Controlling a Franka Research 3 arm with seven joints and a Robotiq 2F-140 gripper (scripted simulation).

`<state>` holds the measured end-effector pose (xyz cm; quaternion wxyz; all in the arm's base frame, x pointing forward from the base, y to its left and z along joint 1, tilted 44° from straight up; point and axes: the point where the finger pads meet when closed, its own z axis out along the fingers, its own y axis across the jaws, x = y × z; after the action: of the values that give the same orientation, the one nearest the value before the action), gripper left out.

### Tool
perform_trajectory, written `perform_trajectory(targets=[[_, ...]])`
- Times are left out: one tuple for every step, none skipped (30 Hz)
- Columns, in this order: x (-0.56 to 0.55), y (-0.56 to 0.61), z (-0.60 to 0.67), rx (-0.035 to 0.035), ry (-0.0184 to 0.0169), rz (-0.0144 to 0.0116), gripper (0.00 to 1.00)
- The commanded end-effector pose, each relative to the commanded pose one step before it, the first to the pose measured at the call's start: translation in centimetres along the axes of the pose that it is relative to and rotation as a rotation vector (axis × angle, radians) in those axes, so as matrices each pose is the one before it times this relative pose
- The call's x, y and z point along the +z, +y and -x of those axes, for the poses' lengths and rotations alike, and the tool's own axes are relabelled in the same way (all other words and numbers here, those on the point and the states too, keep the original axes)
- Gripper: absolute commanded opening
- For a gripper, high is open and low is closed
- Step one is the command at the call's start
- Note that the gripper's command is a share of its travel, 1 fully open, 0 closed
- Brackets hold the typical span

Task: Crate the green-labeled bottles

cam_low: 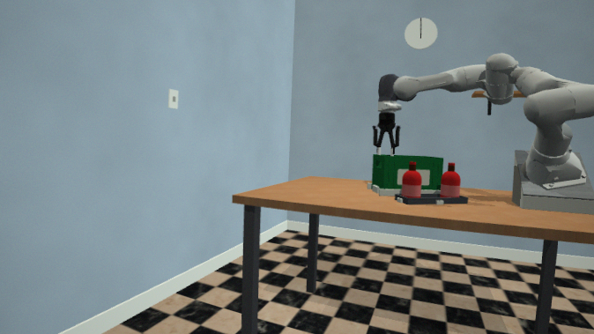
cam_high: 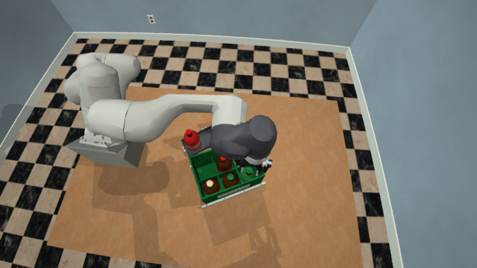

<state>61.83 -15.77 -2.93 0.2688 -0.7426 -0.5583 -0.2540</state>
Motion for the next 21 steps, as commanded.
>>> perform_trajectory(targets=[[-0.235, 0.101, -0.108, 0.00601, 0.00477, 0.00428, 0.38], [-0.036, 0.0, 0.0, 0.0, 0.0, 0.0, 0.38], [-0.049, 0.0, 0.0, 0.0, 0.0, 0.0, 0.38], [-0.063, 0.0, 0.0, 0.0, 0.0, 0.0, 0.38], [-0.077, 0.0, 0.0, 0.0, 0.0, 0.0, 0.38], [-0.093, 0.0, 0.0, -0.00001, 0.0, 0.0, 0.38], [-0.109, 0.0, 0.0, -0.00001, 0.0, 0.0, 0.38], [-0.125, 0.0, 0.0, 0.0, 0.0, 0.0, 0.38], [-0.142, 0.0, 0.0, 0.0, 0.0, 0.0, 0.38], [-0.159, 0.0, 0.0, 0.0, 0.0, 0.0, 0.38], [-0.175, 0.0, 0.0, 0.0, 0.0, 0.0, 0.38], [-0.191, 0.0, 0.0, 0.0, 0.0, 0.0, 0.38], [-0.204, 0.0, 0.0, 0.0, 0.0, 0.0, 0.38], [-0.214, 0.0, 0.0, 0.0, 0.0, 0.0, 0.38], [-0.227, 0.0, 0.0, 0.0, 0.0, 0.0, 0.38], [-0.231, 0.0, 0.0, 0.0, 0.0, 0.0, 0.38], [0.0, 0.0, 0.0, 0.0, 0.0, 0.0, 0.38], [0.0, 0.0, 0.0, 0.0, 0.0, 0.0, 0.38], [-0.242, 0.0, 0.0, 0.0, 0.0, 0.0, 0.38], [-0.243, 0.0, 0.0, 0.0, 0.0, 0.0, 0.38], [-0.251, 0.0, 0.0, 0.0, 0.0, 0.0, 0.38]])
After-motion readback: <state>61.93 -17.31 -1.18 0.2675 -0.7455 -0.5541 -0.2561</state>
